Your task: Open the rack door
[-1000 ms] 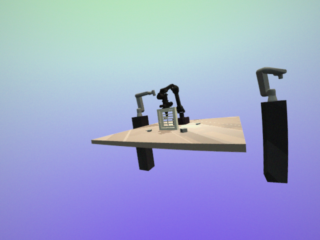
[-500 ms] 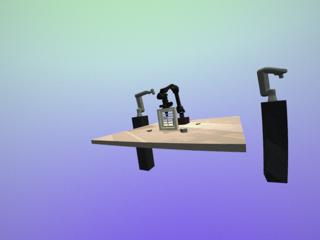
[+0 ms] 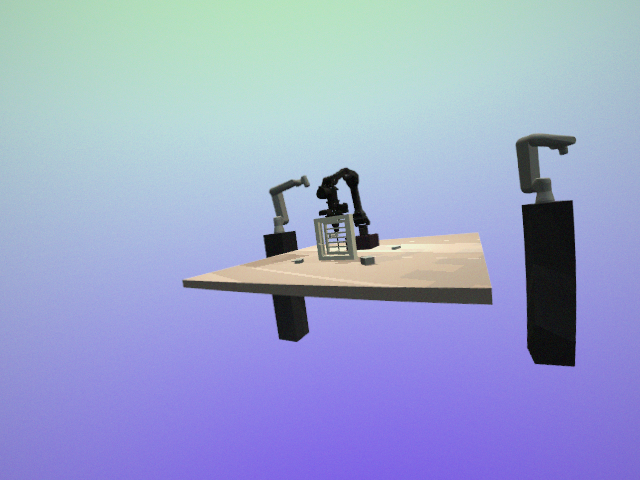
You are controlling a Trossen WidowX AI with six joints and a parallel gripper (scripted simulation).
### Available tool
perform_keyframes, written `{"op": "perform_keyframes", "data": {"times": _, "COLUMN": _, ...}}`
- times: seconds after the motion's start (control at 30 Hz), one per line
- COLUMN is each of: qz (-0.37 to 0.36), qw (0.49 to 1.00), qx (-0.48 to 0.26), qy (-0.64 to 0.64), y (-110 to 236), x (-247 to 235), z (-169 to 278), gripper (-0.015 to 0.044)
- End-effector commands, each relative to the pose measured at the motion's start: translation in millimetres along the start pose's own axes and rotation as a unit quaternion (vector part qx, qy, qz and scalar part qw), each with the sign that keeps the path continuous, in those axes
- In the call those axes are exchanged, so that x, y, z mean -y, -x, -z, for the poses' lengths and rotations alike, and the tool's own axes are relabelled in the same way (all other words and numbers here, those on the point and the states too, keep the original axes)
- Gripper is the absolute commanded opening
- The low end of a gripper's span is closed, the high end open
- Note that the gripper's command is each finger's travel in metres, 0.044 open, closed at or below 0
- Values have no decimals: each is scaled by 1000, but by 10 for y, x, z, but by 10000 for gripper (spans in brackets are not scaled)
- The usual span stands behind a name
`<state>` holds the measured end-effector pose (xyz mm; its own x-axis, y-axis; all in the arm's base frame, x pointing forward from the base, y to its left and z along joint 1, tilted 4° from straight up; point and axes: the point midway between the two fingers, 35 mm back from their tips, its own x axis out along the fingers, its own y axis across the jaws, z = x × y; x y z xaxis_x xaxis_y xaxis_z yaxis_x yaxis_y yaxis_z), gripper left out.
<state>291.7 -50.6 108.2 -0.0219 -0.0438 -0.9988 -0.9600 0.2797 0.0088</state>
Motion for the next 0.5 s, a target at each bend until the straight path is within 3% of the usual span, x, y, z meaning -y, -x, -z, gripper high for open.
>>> {"op": "perform_keyframes", "data": {"times": 0.0, "qz": 2, "qw": 999, "qx": 2, "qy": -38, "y": -4, "x": -27, "z": -20, "gripper": 21}}
{"op": "perform_keyframes", "data": {"times": 0.47, "qz": 0, "qw": 987, "qx": 2, "qy": -161, "y": -6, "x": -241, "z": -130, "gripper": 21}}
